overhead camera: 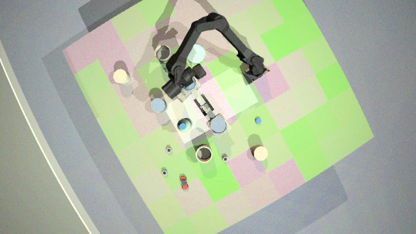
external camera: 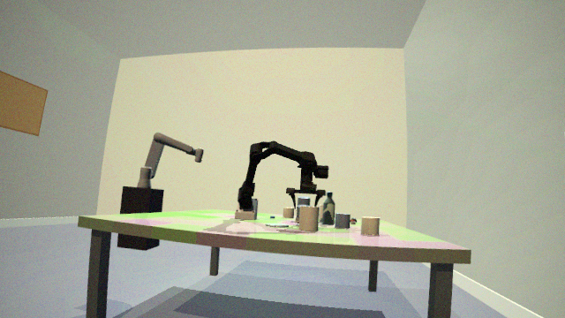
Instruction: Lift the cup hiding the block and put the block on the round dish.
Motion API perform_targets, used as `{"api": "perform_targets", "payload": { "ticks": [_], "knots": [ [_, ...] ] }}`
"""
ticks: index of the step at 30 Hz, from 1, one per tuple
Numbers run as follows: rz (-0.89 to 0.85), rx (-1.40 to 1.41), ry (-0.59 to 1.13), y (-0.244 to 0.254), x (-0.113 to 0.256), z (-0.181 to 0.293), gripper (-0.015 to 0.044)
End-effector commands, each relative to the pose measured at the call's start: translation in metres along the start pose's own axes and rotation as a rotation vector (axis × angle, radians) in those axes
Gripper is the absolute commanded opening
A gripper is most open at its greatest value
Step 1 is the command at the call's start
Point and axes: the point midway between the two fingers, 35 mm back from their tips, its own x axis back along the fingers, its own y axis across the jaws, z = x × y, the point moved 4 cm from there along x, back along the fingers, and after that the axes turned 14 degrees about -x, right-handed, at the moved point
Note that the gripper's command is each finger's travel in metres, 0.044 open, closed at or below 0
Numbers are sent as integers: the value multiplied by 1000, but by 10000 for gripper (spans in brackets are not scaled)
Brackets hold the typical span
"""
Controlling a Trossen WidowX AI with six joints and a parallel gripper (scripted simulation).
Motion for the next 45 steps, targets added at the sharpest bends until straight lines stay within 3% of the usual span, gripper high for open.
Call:
{"api": "perform_targets", "payload": {
  "ticks": [1, 17, 21, 27, 38, 45],
  "knots": [
    [-6, 3, -5, 0, -5, -2, 440],
    [-7, 2, -9, -2, -28, -3, 440],
    [-7, 2, -9, -2, -28, -3, 335],
    [-7, 2, -9, -2, -28, -3, 295],
    [-15, 7, -4, 0, -18, -2, 6],
    [-23, 12, 0, 1, -9, -2, 0]
  ]
}}
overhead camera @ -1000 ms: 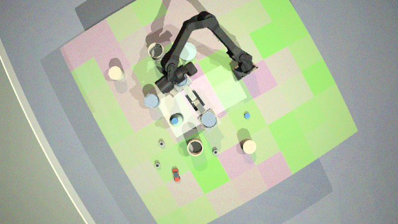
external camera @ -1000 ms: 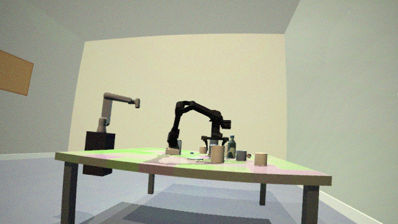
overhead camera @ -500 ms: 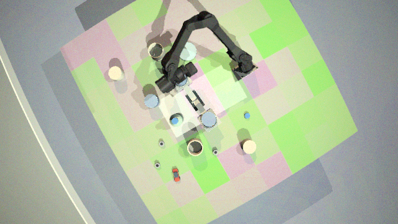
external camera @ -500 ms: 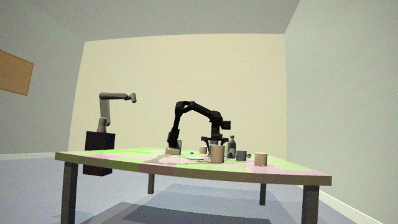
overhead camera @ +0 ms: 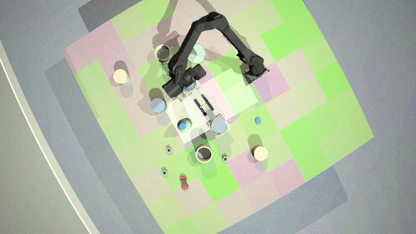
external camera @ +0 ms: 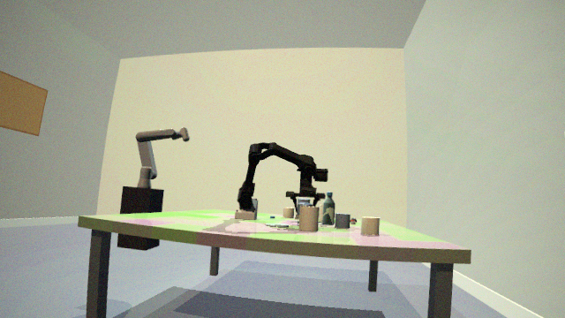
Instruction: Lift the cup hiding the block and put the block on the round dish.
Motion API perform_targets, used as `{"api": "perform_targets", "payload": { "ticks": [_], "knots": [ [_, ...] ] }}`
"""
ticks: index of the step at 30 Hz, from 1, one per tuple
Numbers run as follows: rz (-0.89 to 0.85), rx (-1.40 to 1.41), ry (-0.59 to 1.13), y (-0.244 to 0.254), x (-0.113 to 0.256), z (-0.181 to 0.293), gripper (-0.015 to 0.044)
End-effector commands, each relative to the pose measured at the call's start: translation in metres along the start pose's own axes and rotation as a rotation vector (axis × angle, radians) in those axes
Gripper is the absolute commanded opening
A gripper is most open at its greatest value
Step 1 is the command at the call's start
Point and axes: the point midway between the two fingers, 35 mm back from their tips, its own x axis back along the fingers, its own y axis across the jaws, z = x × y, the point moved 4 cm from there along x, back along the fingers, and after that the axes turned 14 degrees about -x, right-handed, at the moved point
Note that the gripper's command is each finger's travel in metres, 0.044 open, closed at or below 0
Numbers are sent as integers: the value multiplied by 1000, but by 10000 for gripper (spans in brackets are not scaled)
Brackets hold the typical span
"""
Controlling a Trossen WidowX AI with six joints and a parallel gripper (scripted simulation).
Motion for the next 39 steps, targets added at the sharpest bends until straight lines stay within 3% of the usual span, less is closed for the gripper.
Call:
{"api": "perform_targets", "payload": {
  "ticks": [1, 39],
  "knots": [
    [-15, -8, 4, 2, 8, -1, 0],
    [-56, 21, 24, 2, 58, 0, 0]
  ]
}}
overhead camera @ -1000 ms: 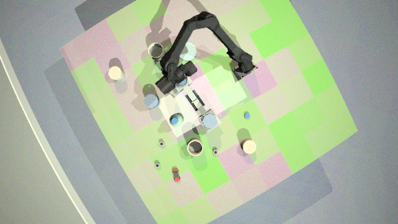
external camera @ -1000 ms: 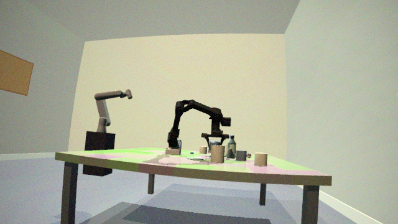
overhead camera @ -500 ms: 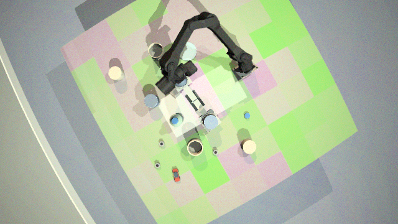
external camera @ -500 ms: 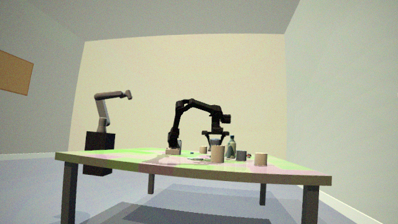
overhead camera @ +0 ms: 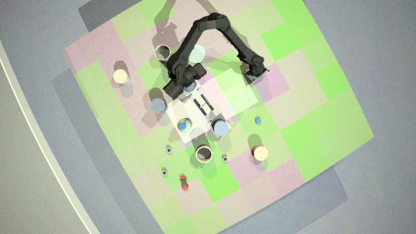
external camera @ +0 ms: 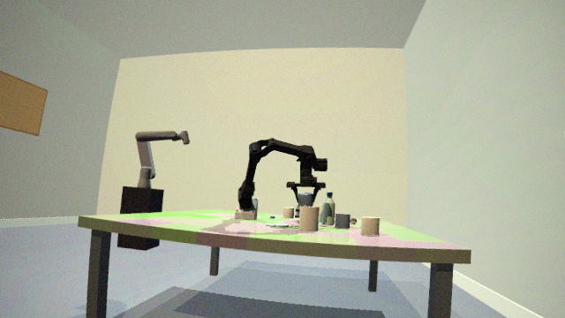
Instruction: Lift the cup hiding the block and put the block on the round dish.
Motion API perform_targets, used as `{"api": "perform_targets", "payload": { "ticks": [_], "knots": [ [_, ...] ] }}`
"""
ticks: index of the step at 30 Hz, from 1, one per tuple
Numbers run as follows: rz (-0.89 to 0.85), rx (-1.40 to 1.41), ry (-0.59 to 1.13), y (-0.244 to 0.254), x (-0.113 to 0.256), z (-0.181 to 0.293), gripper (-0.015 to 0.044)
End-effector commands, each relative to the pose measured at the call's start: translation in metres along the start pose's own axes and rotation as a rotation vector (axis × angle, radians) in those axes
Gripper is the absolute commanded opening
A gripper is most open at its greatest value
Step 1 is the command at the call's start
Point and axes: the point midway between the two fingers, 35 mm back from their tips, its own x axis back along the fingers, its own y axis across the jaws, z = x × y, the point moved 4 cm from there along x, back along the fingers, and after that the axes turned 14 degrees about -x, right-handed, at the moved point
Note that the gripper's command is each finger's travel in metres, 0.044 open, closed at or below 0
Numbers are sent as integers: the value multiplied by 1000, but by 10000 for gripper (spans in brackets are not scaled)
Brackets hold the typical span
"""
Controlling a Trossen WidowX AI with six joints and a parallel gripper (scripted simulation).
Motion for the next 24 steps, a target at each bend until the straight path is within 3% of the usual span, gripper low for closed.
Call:
{"api": "perform_targets", "payload": {
  "ticks": [1, 24],
  "knots": [
    [-25, -19, -5, 3, 9, -5, 0],
    [-49, -1, 5, 0, 39, -5, 0]
  ]
}}
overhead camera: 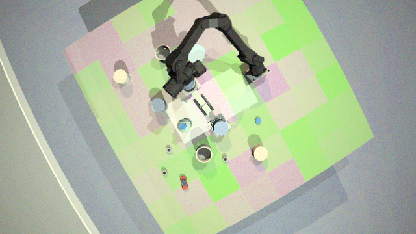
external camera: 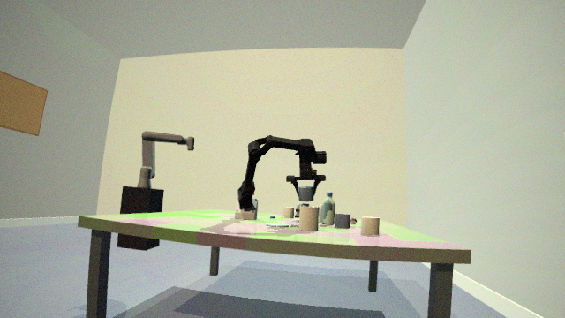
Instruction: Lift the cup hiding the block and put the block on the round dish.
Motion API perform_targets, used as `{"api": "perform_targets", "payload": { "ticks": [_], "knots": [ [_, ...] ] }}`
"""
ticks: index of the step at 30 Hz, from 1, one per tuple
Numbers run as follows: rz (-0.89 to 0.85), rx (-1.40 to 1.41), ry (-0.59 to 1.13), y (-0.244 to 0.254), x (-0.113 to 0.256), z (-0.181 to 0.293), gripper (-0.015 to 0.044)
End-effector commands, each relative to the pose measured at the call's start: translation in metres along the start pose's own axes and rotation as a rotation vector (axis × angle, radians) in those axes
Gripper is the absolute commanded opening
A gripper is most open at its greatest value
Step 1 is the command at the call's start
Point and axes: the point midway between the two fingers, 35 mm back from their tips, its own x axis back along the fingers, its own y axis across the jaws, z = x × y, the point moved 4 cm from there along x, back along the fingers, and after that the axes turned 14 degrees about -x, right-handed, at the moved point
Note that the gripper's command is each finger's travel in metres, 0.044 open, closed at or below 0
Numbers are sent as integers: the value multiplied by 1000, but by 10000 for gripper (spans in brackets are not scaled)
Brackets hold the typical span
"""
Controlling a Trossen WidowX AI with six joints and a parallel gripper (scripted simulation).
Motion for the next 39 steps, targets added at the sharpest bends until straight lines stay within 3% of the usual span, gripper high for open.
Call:
{"api": "perform_targets", "payload": {
  "ticks": [1, 23, 39],
  "knots": [
    [-16, -8, 6, 0, 9, -1, 0],
    [-38, 9, 14, -4, 37, -3, 0],
    [-27, 18, 2, -3, 30, -2, 0]
  ]
}}
